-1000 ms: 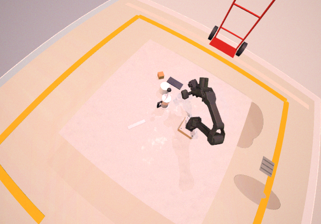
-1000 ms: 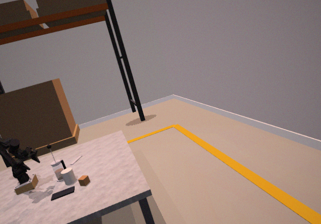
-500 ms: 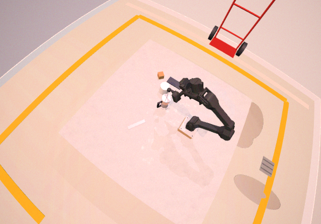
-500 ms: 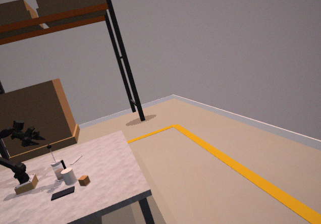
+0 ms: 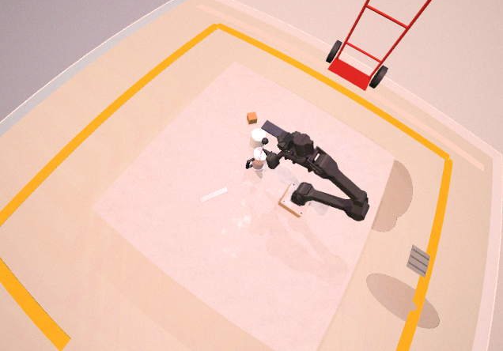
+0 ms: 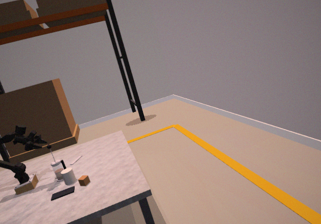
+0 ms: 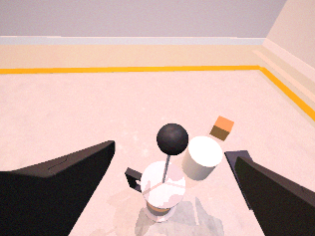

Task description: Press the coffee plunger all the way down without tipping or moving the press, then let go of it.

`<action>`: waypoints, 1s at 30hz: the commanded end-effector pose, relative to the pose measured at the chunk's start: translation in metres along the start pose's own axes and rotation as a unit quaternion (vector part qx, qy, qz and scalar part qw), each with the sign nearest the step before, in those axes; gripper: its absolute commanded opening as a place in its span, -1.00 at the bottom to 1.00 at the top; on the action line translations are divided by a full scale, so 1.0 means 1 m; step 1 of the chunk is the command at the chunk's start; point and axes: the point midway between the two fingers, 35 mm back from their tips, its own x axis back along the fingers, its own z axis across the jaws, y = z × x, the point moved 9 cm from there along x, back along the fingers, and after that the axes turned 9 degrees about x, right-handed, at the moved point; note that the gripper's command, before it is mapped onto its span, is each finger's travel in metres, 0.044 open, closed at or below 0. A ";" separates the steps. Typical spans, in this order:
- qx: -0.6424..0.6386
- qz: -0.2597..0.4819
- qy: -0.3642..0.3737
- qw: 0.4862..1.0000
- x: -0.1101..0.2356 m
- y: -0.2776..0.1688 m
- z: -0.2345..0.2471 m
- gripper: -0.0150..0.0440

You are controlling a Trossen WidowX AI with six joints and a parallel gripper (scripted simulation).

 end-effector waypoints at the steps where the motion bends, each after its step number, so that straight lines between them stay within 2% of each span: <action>1: -0.002 -0.011 0.000 1.000 0.000 -0.004 0.000 1.00; 29: -0.002 -0.013 0.000 1.000 -0.039 -0.003 0.000 1.00; 30: -0.002 -0.013 0.000 1.000 -0.039 -0.003 0.000 0.91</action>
